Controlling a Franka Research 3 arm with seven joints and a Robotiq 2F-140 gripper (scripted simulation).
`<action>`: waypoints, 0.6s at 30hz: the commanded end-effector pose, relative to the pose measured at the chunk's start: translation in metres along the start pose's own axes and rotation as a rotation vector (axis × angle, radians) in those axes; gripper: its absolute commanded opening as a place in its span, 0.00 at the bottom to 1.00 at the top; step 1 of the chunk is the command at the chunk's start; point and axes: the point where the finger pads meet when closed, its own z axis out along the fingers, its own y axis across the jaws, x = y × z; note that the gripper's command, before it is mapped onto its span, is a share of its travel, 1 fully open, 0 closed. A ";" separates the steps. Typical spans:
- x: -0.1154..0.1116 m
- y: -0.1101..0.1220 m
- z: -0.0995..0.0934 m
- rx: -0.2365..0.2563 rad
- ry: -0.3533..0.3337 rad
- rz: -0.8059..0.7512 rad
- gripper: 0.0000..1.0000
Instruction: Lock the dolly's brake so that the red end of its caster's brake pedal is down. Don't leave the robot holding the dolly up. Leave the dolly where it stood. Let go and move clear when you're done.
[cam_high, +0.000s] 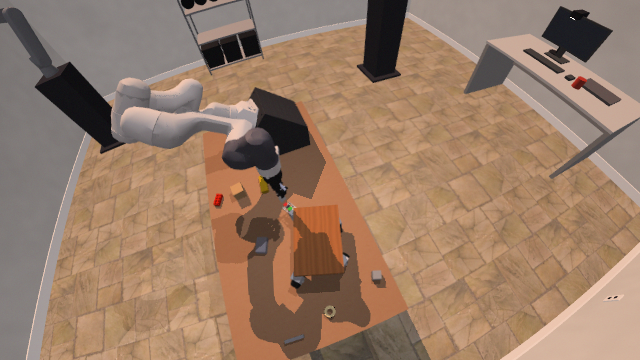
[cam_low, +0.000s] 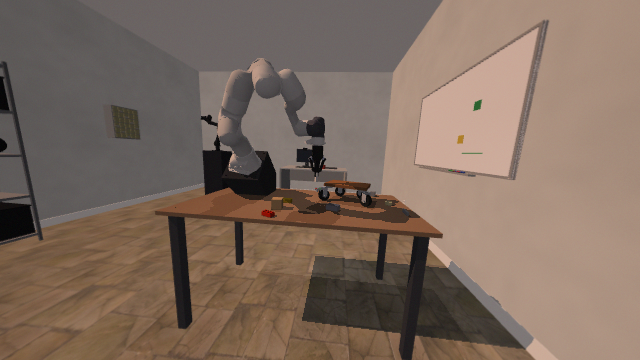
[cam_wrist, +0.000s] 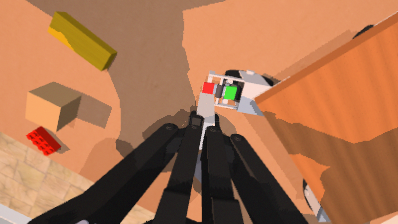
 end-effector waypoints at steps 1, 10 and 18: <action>0.002 0.002 0.009 -0.006 0.003 0.007 0.00; 0.002 0.002 0.024 -0.006 0.003 0.007 0.00; 0.002 0.003 0.037 -0.006 0.003 0.007 0.00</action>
